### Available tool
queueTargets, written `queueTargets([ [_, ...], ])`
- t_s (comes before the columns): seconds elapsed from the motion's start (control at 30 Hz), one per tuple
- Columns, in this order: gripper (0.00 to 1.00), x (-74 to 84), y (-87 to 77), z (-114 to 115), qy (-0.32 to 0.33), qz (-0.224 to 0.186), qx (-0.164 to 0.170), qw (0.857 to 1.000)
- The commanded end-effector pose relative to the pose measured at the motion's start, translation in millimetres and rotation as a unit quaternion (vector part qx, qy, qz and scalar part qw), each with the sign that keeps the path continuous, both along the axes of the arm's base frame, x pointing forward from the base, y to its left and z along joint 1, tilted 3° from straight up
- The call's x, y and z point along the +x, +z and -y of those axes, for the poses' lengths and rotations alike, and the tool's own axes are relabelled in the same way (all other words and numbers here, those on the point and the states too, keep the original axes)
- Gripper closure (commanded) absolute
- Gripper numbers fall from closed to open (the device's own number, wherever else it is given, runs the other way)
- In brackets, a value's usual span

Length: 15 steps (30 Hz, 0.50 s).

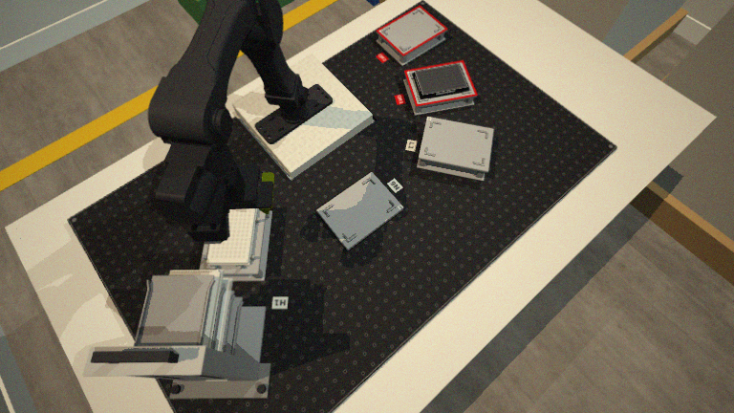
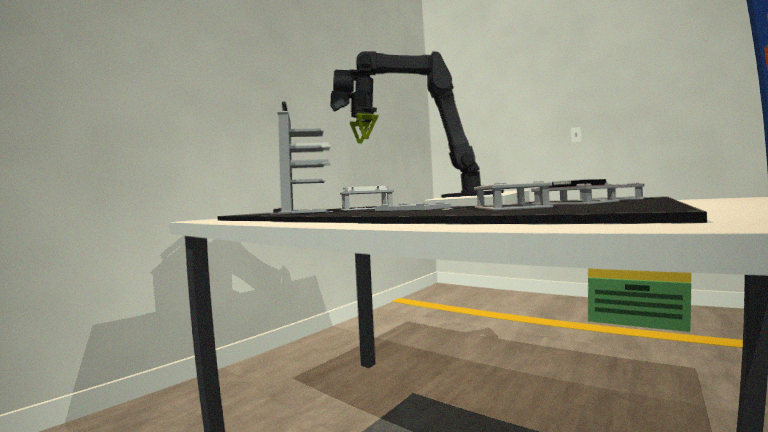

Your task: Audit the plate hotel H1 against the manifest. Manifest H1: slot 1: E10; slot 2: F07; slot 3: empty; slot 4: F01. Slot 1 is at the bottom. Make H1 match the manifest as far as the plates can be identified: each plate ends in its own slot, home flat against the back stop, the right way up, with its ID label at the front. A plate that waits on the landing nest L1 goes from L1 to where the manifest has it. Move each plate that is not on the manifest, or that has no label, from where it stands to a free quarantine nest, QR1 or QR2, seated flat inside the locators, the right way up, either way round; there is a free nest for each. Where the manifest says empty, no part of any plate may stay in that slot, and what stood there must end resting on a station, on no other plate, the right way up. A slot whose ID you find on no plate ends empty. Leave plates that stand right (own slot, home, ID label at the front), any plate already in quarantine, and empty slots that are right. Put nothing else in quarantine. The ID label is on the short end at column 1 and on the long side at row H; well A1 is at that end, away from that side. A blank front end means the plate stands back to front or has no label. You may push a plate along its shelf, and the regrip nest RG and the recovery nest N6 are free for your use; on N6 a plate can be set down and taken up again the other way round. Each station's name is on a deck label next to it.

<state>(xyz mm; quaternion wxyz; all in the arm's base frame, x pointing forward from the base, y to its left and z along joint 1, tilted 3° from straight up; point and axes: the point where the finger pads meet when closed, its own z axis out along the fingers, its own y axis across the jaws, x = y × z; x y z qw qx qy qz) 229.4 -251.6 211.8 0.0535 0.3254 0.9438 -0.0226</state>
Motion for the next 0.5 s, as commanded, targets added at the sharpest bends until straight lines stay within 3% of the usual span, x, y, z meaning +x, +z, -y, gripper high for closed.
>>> queueTargets([
  [0.0,0.00,18.0,24.1,-47,-0.022,0.032,-0.010,0.999],
  [0.47,0.00,36.6,24.4,-83,-0.023,0.109,-0.073,0.991],
])
